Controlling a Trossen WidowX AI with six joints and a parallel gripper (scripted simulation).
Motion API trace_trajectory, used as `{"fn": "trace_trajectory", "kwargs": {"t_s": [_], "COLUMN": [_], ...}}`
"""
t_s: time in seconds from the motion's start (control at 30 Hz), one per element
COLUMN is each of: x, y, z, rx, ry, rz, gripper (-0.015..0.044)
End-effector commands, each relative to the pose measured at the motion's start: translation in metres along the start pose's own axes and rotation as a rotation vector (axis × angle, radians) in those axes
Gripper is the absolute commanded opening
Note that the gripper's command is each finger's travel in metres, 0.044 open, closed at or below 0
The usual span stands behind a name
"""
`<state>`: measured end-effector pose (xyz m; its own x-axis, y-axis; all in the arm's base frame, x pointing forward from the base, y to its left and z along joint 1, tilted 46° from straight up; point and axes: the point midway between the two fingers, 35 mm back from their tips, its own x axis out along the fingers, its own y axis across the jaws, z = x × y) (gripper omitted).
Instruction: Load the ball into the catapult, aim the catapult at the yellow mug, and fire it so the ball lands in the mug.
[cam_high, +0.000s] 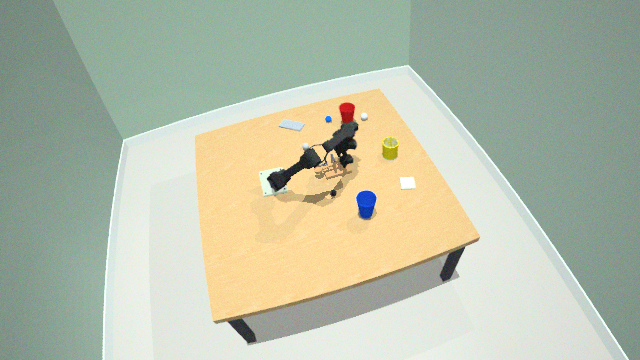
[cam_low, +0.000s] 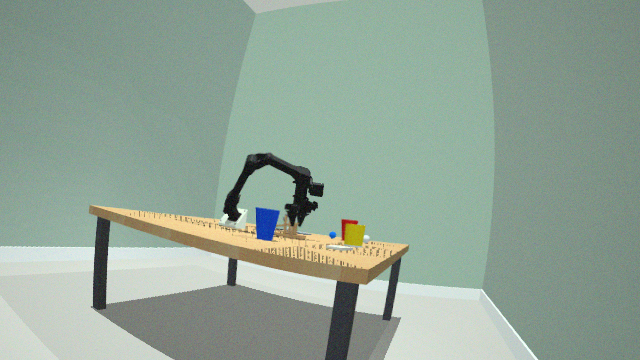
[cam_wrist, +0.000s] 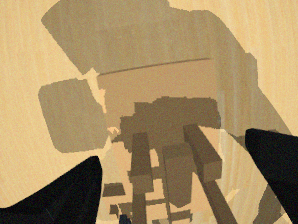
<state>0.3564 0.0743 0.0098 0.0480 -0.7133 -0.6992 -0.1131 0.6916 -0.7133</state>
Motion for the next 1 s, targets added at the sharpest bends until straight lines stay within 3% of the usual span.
{"fn": "trace_trajectory", "kwargs": {"t_s": [0.0,0.1,0.17,0.47,0.67,0.97], "x": [-0.056,-0.078,-0.058,-0.072,-0.027,-0.020], "y": [0.003,0.002,0.003,0.002,0.002,0.003], "z": [0.000,-0.003,0.002,-0.005,-0.003,-0.003], "rx": [0.003,0.003,0.000,-0.004,-0.003,-0.003], "ry": [-0.015,-0.015,-0.031,-0.017,-0.018,-0.018], "rz": [0.010,0.008,0.010,0.003,0.003,0.003], "gripper": [0.0440,0.0440,0.0440,0.0440,0.0440,0.0440]}}
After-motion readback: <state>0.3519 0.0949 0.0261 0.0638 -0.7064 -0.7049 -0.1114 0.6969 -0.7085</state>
